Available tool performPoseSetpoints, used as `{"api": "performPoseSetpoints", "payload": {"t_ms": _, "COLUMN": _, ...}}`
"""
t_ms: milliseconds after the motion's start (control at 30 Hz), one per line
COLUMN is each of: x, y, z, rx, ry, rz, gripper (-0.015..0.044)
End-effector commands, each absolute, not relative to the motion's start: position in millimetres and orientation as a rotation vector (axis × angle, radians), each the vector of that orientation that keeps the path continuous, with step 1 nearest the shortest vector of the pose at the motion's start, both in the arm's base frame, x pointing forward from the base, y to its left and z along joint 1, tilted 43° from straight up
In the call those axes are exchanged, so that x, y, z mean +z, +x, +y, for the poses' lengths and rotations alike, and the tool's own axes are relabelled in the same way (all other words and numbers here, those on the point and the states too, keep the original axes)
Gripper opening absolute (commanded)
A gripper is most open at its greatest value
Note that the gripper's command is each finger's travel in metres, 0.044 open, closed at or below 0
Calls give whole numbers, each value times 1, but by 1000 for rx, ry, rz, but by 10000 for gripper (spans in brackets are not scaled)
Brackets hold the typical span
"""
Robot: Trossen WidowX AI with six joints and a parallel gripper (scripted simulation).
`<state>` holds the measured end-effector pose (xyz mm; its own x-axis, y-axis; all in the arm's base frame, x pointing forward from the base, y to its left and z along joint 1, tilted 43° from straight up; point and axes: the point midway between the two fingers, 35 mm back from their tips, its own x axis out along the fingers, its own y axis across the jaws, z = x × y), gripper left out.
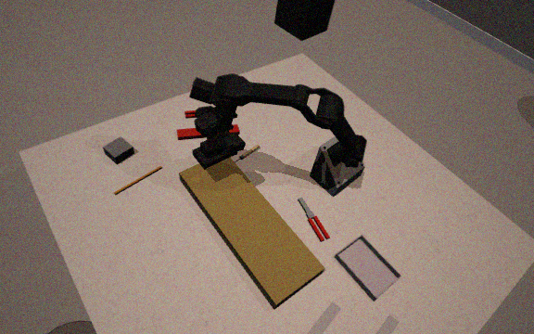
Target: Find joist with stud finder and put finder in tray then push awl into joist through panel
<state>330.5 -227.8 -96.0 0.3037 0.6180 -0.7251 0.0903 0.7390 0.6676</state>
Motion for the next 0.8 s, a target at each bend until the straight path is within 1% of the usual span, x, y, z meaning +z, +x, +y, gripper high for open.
{"api": "performPoseSetpoints", "payload": {"t_ms": 0, "x": -89, "y": 330, "z": -234, "rx": 386, "ry": 677, "rz": 1230, "gripper": 0}}
{"api": "performPoseSetpoints", "payload": {"t_ms": 267, "x": -56, "y": 353, "z": -207, "rx": 444, "ry": 582, "rz": 1213, "gripper": 0}}
{"api": "performPoseSetpoints", "payload": {"t_ms": 767, "x": 20, "y": 389, "z": -127, "rx": 596, "ry": 363, "rz": 1147, "gripper": 0}}
